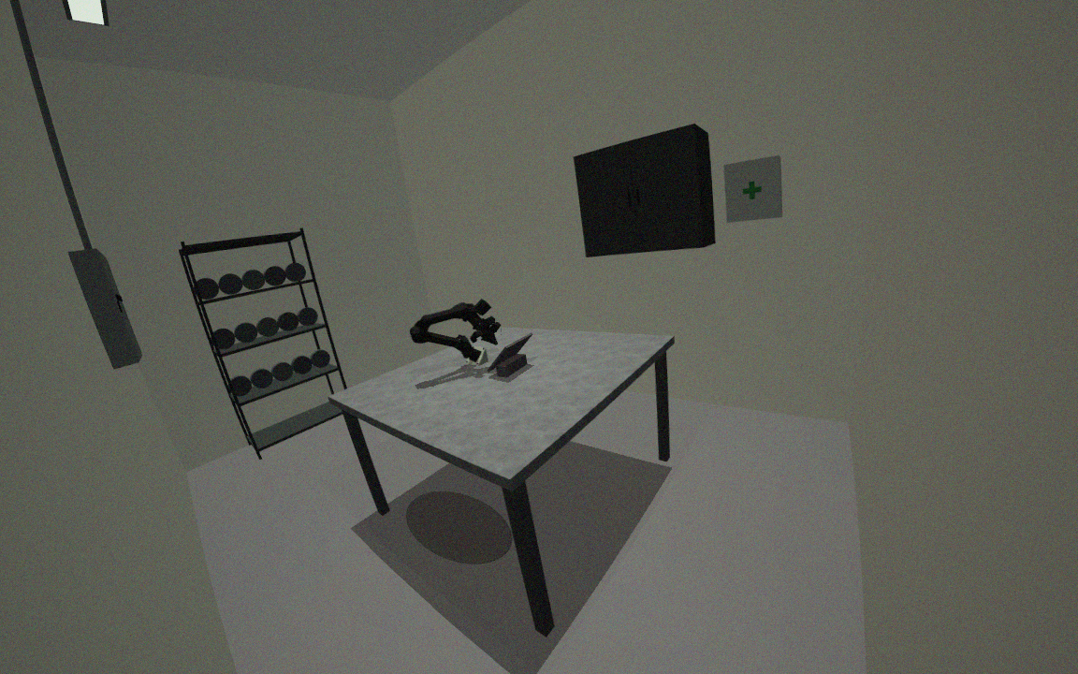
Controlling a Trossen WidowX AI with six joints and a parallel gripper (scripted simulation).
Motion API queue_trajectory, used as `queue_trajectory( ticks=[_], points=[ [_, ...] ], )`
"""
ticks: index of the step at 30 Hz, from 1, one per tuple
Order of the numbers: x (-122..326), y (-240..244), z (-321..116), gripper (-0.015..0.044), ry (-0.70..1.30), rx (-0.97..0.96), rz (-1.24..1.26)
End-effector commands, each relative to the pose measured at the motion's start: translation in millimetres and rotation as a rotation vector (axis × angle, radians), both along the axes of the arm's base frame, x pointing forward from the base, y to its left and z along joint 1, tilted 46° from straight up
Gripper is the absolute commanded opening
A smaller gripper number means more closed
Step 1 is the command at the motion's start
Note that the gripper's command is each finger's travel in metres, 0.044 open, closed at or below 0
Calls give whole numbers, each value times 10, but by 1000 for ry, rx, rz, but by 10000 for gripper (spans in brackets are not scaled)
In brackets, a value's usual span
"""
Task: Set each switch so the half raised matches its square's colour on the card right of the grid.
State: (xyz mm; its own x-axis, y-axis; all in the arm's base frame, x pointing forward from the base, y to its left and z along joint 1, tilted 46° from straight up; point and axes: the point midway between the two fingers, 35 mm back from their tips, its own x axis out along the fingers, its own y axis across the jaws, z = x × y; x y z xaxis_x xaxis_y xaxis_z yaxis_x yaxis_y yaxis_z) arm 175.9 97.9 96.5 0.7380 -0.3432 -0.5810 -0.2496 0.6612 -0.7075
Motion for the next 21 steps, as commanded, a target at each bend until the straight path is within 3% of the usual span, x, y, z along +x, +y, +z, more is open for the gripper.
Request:
queue_trajectory(
  ticks=[1,21],
  points=[
    [-9,-235,131,0,-5,-4,1],
    [315,-442,-97,0,-27,2,20]
  ],
)
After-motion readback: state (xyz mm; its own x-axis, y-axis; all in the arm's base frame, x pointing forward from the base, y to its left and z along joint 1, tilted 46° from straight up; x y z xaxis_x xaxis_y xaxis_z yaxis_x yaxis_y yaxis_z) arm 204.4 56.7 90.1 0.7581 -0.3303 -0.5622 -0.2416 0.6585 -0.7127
